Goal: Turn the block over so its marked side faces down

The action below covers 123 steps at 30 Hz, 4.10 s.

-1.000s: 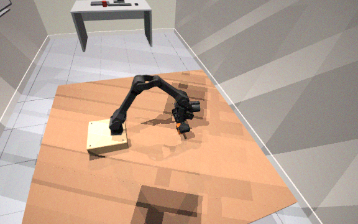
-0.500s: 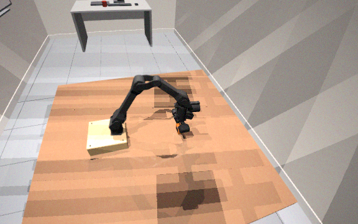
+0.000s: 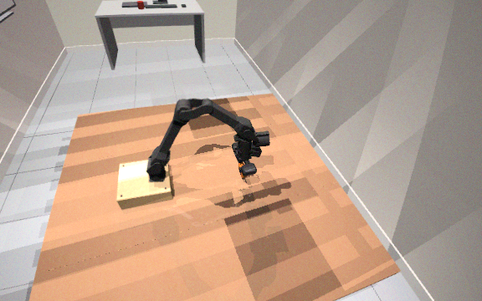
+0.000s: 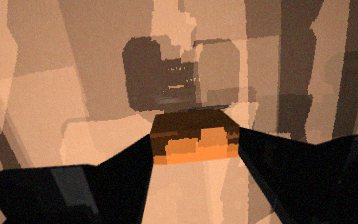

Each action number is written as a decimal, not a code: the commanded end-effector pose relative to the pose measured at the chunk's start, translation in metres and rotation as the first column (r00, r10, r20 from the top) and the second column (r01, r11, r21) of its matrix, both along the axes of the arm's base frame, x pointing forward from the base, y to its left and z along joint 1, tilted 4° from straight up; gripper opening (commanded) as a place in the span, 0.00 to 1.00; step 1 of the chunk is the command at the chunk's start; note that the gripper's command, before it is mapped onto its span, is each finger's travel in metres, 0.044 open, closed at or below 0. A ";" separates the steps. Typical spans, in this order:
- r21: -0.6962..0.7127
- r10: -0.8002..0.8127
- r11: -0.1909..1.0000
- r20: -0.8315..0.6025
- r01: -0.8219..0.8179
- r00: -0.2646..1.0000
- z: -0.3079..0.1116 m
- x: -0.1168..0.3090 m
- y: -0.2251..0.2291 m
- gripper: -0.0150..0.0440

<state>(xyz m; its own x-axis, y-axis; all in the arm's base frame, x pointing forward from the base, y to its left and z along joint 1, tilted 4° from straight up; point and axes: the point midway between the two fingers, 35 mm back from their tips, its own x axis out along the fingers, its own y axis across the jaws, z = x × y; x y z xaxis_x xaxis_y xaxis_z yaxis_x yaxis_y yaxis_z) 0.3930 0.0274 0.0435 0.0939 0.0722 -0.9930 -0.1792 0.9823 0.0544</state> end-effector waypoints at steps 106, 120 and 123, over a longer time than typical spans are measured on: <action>0.199 -0.158 0.978 0.893 -0.055 0.422 -0.047 -0.011 0.002 0.34; 0.199 -0.158 0.978 0.893 -0.055 0.422 -0.047 -0.011 0.002 0.97; 0.199 -0.158 0.978 0.893 -0.055 0.422 -0.047 -0.011 0.002 1.00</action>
